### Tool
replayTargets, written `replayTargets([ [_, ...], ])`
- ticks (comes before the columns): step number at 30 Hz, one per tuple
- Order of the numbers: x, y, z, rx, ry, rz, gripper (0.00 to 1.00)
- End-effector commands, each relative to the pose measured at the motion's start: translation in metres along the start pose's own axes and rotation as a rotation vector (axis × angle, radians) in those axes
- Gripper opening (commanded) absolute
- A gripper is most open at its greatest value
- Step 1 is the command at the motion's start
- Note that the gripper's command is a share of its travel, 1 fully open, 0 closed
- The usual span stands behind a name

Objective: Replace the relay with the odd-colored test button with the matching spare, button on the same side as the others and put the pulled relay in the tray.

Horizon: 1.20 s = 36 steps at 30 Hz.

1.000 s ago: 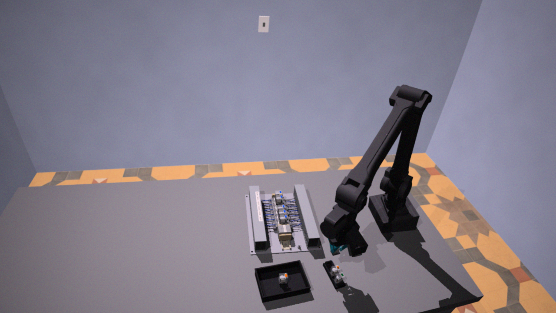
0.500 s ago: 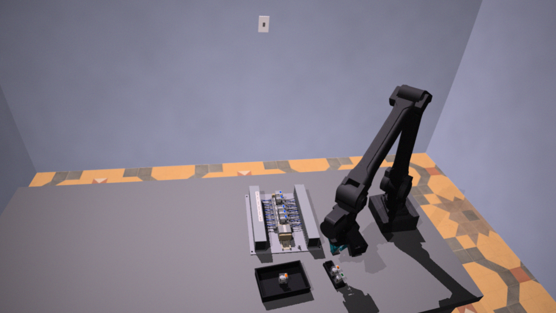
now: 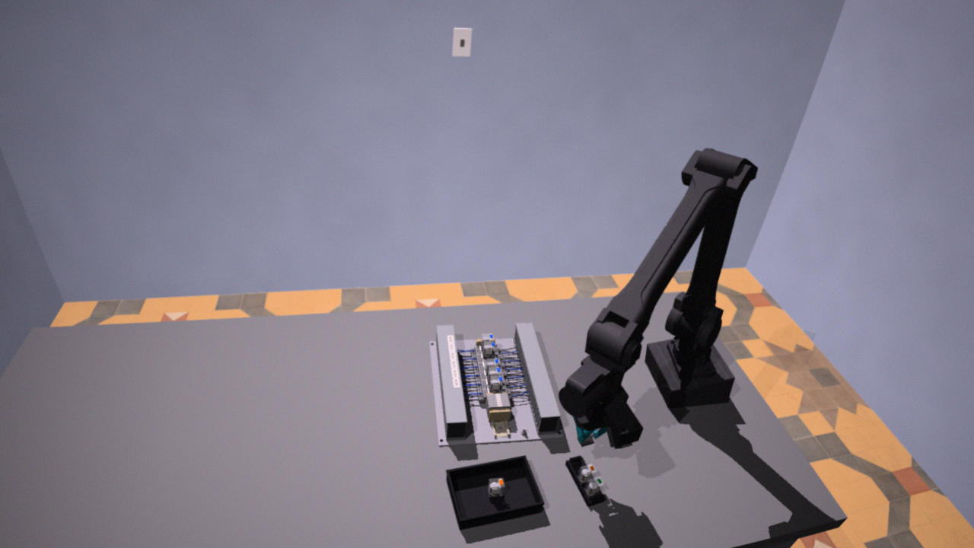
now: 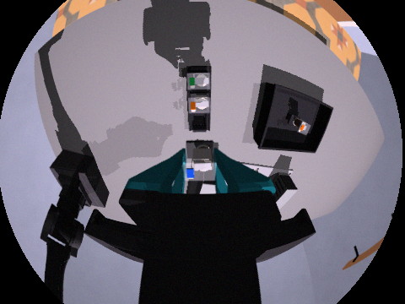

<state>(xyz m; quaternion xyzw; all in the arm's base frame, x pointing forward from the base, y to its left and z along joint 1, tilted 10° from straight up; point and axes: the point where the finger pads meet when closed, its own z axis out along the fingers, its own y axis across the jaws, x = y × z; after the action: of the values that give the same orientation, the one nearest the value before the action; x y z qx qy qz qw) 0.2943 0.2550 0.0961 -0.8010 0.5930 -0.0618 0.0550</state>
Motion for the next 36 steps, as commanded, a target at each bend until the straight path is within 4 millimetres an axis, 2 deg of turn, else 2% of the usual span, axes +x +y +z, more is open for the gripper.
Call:
replayTargets([
  [1,0.009,-0.009,-0.015,0.025,-0.012,0.004,0.00],
  [14,0.040,-0.022,-0.020,0.037,-0.017,0.005,0.00],
  [21,0.070,-0.030,-0.021,0.038,-0.015,0.005,0.00],
  [28,0.104,-0.048,-0.029,0.057,-0.015,0.006,0.00],
  [30,0.104,-0.048,-0.029,0.057,-0.015,0.006,0.00],
  [36,0.138,-0.059,-0.030,0.058,-0.010,0.005,0.00],
])
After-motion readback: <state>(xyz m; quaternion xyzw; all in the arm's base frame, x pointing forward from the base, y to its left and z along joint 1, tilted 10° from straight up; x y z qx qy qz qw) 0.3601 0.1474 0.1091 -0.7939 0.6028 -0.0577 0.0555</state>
